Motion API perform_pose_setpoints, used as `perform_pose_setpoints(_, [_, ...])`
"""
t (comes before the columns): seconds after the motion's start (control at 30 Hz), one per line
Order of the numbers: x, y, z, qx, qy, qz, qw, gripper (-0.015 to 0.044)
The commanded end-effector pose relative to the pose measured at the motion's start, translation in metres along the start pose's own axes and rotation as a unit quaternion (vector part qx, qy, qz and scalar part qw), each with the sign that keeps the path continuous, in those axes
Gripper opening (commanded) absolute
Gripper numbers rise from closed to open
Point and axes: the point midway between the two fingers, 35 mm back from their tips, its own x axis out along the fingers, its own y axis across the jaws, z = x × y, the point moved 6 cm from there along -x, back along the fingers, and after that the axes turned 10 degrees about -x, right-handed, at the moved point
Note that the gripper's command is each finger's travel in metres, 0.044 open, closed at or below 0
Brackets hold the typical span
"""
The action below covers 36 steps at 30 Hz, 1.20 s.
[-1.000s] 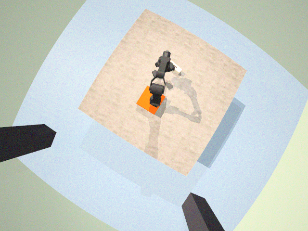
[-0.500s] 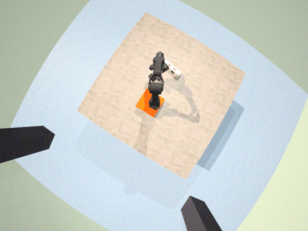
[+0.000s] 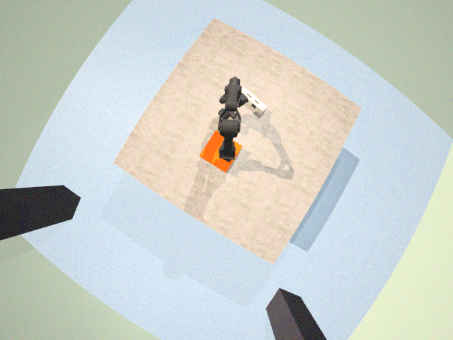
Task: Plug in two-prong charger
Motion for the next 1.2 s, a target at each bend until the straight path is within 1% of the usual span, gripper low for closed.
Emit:
perform_pose_setpoints(0.0, [0.006,0.002,-0.001,-0.002,0.005,0.004,1.000,0.0440])
perform_pose_setpoints(0.87, [0.048,0.002,0.001,-0.002,0.006,0.004,1.000,0.0440])
perform_pose_setpoints(1.17, [0.050,0.003,0.001,-0.002,0.006,0.004,1.000,0.0440])
